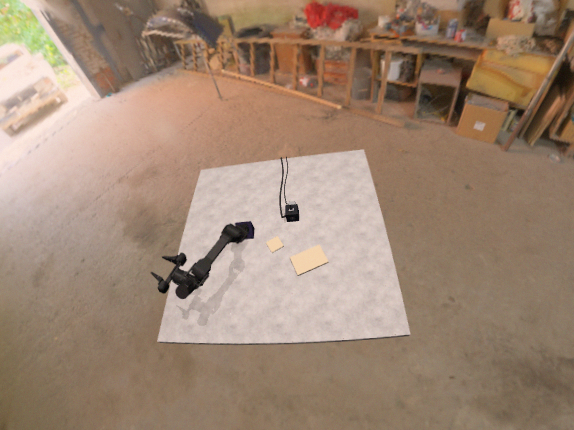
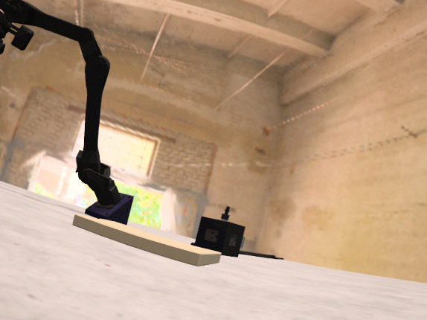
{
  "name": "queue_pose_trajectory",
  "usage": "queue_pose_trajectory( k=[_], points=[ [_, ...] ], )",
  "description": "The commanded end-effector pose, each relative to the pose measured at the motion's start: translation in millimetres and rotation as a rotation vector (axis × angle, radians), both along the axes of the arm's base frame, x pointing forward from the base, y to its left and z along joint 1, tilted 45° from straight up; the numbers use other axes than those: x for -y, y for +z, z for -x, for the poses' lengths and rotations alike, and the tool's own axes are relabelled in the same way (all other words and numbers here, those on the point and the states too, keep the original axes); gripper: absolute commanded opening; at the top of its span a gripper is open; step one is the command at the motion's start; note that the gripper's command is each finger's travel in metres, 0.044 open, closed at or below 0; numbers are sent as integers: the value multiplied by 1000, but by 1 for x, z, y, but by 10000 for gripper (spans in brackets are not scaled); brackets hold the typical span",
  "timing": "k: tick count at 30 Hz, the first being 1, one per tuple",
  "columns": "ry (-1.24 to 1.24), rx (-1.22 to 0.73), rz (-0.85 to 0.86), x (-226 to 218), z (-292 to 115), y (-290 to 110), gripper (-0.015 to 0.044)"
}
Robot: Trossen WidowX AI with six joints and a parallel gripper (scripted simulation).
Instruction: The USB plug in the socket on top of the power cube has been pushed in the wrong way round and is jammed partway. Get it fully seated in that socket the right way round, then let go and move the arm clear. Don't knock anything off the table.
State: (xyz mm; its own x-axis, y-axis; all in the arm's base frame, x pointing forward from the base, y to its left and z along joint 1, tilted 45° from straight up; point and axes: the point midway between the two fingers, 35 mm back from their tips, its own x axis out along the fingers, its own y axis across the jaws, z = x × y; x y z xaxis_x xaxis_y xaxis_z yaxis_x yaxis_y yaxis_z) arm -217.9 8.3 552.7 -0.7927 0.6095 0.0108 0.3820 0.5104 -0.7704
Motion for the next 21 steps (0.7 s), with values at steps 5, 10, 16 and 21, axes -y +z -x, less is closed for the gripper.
queue_pose_trajectory(
  k=[5,10,16,21],
  points=[
    [157,3,6,32,7,-7,440],
    [421,-64,216,107,13,-23,440],
    [710,-58,498,197,-10,-45,440],
    [881,1,694,253,-45,-63,440]
  ],
)
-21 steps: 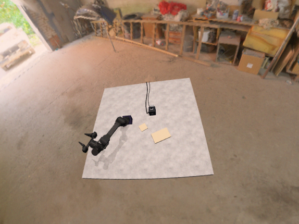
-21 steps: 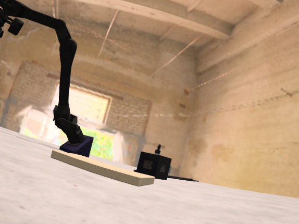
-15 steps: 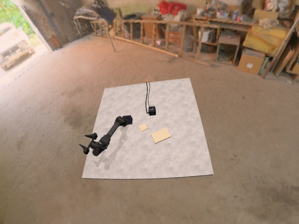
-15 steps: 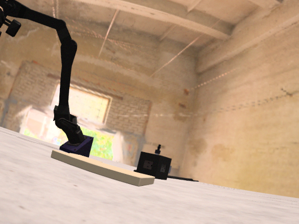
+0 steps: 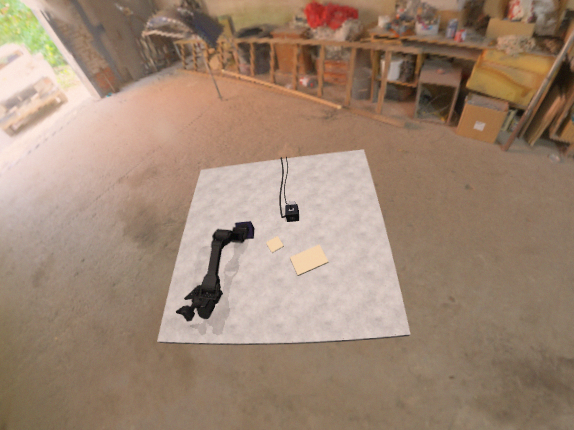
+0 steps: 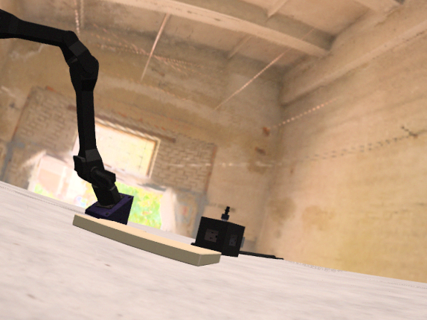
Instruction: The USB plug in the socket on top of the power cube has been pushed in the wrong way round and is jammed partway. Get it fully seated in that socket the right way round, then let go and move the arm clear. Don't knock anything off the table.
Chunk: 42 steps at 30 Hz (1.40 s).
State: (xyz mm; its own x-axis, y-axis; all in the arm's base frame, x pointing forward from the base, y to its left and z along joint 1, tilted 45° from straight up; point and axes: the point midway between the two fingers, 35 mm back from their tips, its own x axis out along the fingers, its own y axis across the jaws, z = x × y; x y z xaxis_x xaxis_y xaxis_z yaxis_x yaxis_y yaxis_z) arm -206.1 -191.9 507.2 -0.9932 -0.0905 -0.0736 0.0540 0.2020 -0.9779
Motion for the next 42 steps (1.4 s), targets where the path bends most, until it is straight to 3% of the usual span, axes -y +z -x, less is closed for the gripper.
queue_pose_trajectory(
  k=[1,11,19,22,31,42],
  points=[
    [226,89,182,63,-41,-21,440],
    [577,361,444,145,-158,-63,440],
    [763,661,597,168,-272,-100,440],
    [854,710,623,160,-295,-92,440],
    [845,1075,607,144,-423,-172,440],
    [725,1361,464,58,-539,-271,440]
  ],
)
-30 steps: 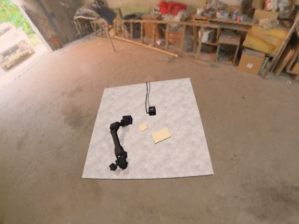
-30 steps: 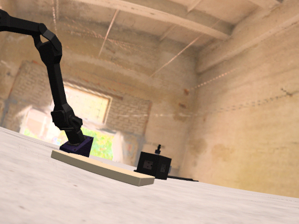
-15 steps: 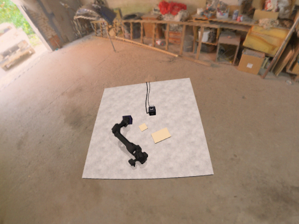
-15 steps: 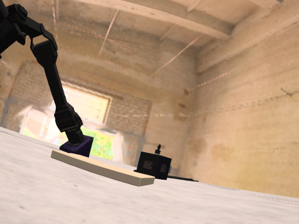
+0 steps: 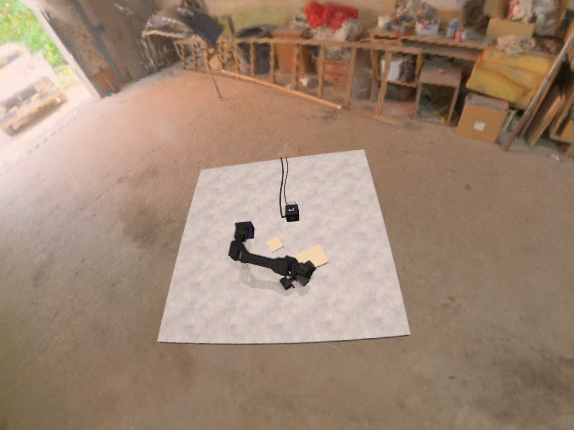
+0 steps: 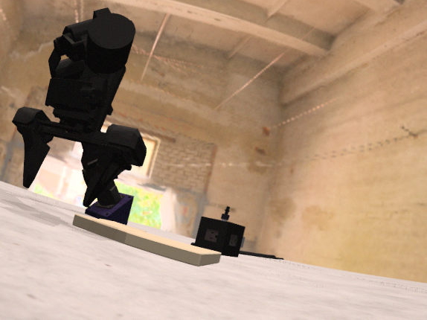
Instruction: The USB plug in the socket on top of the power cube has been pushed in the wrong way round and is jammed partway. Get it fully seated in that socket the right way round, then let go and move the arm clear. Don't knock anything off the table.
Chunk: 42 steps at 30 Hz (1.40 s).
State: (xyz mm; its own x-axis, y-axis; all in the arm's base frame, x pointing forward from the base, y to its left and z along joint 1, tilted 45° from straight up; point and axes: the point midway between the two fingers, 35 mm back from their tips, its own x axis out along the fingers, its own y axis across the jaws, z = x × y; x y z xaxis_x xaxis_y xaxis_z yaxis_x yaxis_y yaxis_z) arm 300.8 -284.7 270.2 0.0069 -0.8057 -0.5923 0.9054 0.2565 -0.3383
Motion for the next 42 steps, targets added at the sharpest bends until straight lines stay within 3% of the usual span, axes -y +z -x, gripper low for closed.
queue_pose_trajectory(
  k=[1,9,16,34,42],
  points=[
    [-1,69,-102,-46,-40,-42,440],
    [-48,140,-227,-136,-83,-105,440],
    [-135,178,-286,-215,-92,-152,440],
    [-401,318,-166,-387,-30,-247,440],
    [-418,341,-142,-397,-24,-254,440]
  ],
)
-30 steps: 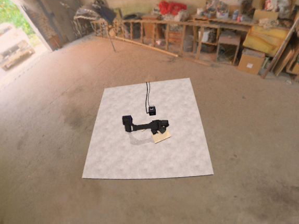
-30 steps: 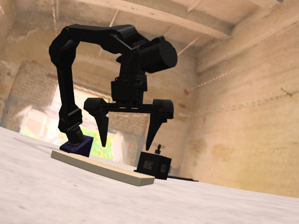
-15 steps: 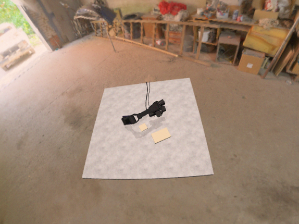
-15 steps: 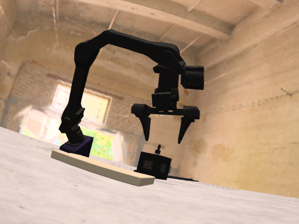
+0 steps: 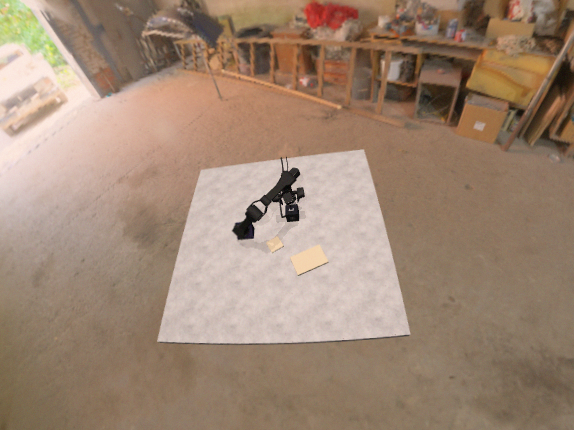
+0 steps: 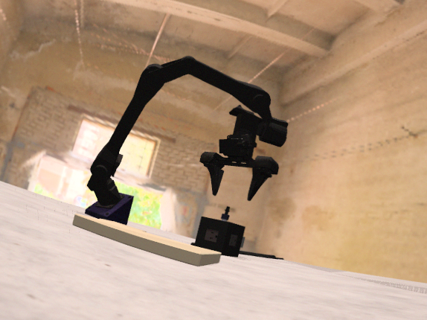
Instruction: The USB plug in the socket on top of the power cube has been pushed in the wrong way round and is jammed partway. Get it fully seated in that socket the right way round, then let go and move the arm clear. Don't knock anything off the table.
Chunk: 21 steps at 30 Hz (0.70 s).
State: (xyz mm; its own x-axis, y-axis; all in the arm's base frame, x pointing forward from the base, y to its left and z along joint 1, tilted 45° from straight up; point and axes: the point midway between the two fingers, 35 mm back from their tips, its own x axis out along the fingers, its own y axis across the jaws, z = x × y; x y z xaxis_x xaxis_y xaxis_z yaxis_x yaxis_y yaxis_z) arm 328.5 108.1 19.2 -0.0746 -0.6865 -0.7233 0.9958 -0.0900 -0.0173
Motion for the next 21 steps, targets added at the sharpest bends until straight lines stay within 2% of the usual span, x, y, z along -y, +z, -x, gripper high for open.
queue_pose_trajectory(
  k=[1,21],
  points=[
    [-37,20,14,-5,4,-3,440],
    [-37,20,14,5,4,-13,440]
  ],
)
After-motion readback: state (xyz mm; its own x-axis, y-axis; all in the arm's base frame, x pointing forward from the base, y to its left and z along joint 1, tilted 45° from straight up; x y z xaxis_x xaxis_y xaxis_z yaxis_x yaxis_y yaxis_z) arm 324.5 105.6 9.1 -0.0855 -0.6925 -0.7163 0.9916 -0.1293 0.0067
